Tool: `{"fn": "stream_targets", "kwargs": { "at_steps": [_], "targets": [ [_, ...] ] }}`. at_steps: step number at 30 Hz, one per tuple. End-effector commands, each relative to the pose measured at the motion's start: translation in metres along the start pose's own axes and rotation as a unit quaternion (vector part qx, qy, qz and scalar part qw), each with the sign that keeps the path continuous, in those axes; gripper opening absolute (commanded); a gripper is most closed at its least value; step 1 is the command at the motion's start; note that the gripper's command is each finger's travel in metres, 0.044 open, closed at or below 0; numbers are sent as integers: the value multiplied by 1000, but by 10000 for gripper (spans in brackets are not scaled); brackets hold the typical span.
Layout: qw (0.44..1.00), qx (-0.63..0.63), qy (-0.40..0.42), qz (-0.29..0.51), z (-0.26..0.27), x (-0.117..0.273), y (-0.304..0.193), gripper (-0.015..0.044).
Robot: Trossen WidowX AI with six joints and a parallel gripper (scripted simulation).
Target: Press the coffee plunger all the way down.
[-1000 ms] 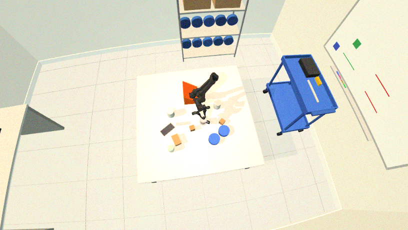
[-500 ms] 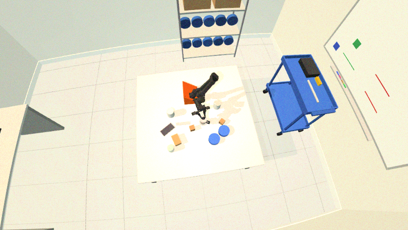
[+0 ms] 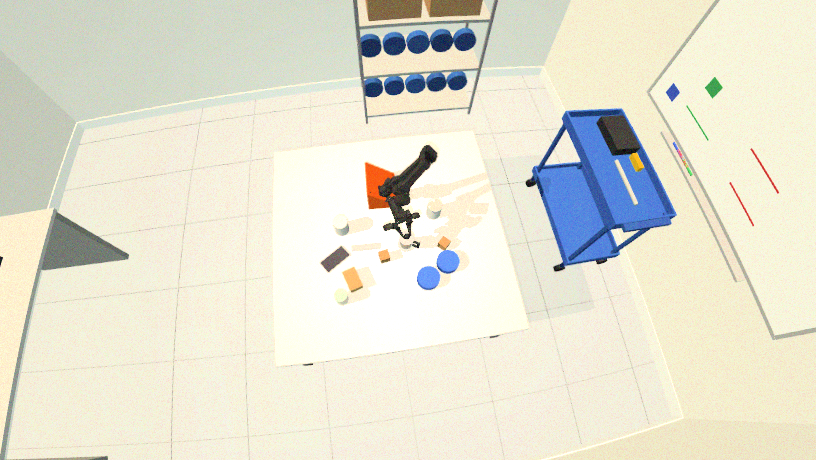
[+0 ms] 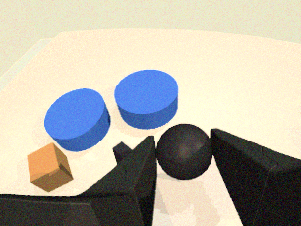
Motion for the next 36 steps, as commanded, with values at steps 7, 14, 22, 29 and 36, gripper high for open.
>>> {"fn": "stream_targets", "kwargs": {
  "at_steps": [7, 14, 22, 29, 36],
  "targets": [
    [1000, -1, -1, 1, 0, 0, 0, 339],
    [1000, -1, -1, 1, 0, 0, 0, 440],
    [1000, 18, -9, 2, 2, 22, 28, 440],
    [1000, -10, -2, 9, 21, 63, 50, 440],
    [1000, -10, -2, 9, 21, 63, 50, 440]
  ]
}}
Point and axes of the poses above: the point midway between the two fingers, 35 mm back from their tips, its own x axis back along the fingers, its own z axis across the jaws, y = z × x, the point moved 3 cm from there along x, back along the fingers, and after that the axes turned 12 degrees about -x, right-handed, at the moved point
